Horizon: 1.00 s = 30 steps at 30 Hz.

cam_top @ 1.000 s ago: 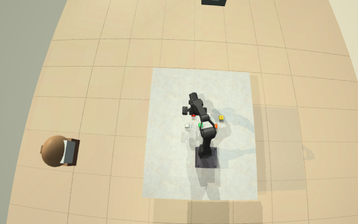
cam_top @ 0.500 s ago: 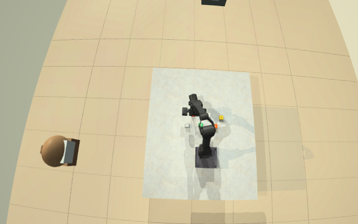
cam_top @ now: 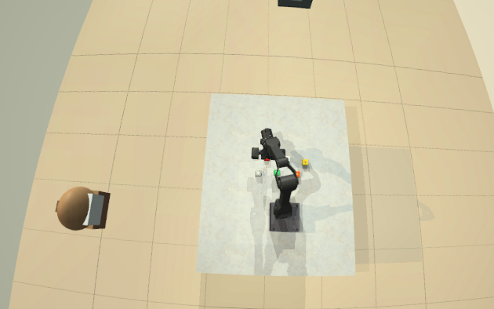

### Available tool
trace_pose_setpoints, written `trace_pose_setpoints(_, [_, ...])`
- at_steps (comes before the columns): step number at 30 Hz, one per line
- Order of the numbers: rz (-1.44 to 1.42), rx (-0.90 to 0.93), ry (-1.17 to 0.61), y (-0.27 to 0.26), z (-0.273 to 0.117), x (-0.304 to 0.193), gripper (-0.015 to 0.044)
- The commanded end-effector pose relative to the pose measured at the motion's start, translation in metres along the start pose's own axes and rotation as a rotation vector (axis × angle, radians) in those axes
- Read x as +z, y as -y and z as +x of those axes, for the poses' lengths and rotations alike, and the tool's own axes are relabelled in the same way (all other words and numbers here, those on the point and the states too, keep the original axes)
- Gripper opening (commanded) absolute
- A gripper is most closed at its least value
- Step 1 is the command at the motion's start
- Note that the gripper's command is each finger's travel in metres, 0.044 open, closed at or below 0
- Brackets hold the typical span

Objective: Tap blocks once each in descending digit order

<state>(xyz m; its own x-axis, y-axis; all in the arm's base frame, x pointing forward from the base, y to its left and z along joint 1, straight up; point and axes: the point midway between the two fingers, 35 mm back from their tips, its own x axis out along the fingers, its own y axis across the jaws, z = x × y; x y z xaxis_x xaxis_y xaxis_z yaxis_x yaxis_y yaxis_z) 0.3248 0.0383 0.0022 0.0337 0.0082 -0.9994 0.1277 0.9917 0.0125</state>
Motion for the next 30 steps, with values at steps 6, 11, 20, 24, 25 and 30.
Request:
trace_pose_setpoints(6, [-0.004, 0.000, -0.001, 0.000, -0.084, 0.001, 0.0020])
trace_pose_setpoints(11, [-0.004, 0.000, -0.001, 0.000, -0.087, 0.000, 0.0020])
trace_pose_setpoints(20, [-0.004, 0.005, -0.009, -0.044, -0.087, -0.079, 0.0020])
trace_pose_setpoints(24, [-0.004, 0.005, -0.009, -0.044, -0.087, -0.079, 0.0020])
trace_pose_setpoints(25, [-0.004, 0.005, -0.009, -0.044, -0.087, -0.079, 0.0020])
trace_pose_setpoints(30, [-0.004, 0.005, -0.009, -0.045, -0.028, -0.077, 0.0020])
